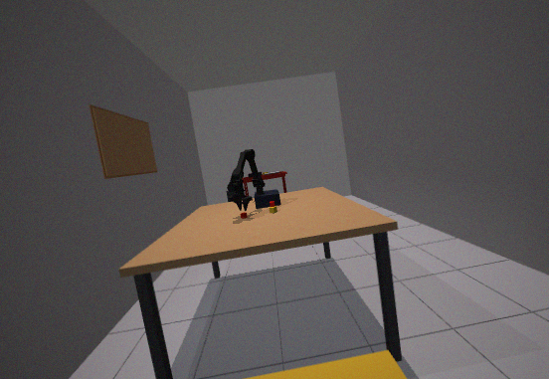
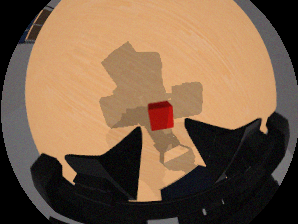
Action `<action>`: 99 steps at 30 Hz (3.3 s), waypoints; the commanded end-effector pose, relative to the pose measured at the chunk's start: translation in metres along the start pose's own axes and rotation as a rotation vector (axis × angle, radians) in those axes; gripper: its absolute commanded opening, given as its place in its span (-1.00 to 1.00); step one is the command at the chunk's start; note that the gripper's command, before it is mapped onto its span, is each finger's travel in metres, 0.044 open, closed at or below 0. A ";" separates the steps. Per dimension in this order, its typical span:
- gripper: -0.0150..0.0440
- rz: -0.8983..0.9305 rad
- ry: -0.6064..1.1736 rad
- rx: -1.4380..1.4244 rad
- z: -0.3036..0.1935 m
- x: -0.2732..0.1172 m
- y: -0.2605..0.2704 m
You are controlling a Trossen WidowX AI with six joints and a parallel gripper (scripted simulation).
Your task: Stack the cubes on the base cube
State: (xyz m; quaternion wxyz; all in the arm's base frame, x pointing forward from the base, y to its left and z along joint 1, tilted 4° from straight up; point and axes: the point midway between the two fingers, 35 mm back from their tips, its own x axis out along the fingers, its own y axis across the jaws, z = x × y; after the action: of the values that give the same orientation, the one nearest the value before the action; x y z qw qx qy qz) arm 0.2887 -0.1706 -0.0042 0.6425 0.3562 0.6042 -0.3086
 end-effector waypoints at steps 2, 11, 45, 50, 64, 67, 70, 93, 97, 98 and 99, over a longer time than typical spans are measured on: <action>0.41 -0.005 0.001 0.003 0.000 0.008 -0.001; 0.41 -0.004 0.001 0.004 0.000 0.022 -0.001; -0.14 -0.005 0.000 0.003 0.004 -0.006 0.001; -0.14 -0.005 -0.001 0.003 0.005 -0.022 0.002; -0.14 -0.005 -0.001 0.003 0.001 -0.067 0.001; -0.14 -0.005 -0.001 0.003 0.000 -0.075 0.001; -0.14 -0.005 0.000 0.000 0.000 -0.075 0.001; -0.14 -0.002 0.003 -0.320 -0.041 -0.073 0.064; -0.14 -0.001 0.004 -0.377 -0.050 -0.072 0.074; -0.14 0.000 0.004 -0.391 -0.052 -0.072 0.076; -0.14 0.000 0.004 -0.405 -0.055 -0.072 0.079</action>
State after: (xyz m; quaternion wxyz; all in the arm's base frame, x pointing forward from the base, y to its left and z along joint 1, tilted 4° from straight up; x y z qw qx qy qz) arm 0.3148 -0.0940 0.0724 0.6924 0.2391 0.6522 -0.1948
